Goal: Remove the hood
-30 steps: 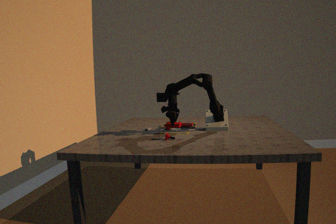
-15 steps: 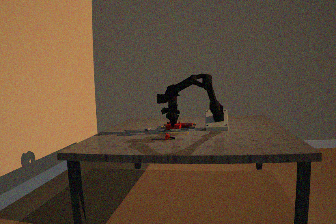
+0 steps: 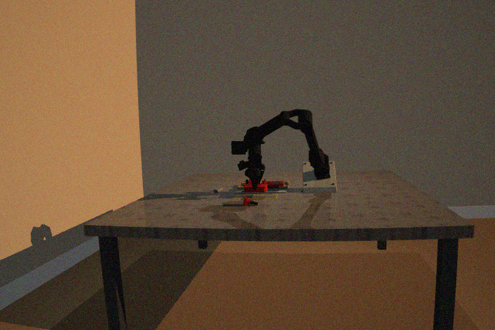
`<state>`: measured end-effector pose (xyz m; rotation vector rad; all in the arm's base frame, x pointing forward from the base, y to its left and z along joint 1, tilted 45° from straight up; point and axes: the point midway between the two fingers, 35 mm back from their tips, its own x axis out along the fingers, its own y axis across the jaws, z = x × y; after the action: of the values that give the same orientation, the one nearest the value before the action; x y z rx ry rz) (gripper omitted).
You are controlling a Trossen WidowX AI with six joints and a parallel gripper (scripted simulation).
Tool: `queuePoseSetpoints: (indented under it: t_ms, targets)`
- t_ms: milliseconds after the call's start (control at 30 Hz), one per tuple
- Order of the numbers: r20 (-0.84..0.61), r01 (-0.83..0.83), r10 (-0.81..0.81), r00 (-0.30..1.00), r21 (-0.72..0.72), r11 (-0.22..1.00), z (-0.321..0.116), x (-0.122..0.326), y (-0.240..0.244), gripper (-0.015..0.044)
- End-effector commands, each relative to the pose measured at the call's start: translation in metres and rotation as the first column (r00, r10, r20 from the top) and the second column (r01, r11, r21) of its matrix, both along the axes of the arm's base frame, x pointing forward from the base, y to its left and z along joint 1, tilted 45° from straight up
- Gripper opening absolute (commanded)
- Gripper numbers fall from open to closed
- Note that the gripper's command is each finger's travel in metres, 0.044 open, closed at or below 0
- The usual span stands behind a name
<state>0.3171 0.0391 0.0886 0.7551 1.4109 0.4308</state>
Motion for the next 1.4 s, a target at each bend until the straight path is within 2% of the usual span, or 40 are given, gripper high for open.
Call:
queuePoseSetpoints:
  t_ms: [0,1367]
  targets:
    - [-0.004,0.003,-0.003,1.0,0.006,1.0,-0.002,0.0,0.003,0.0]
    - [-0.004,0.003,-0.003,1.0,0.007,1.0,-0.015,0.002,0.016,0.0]
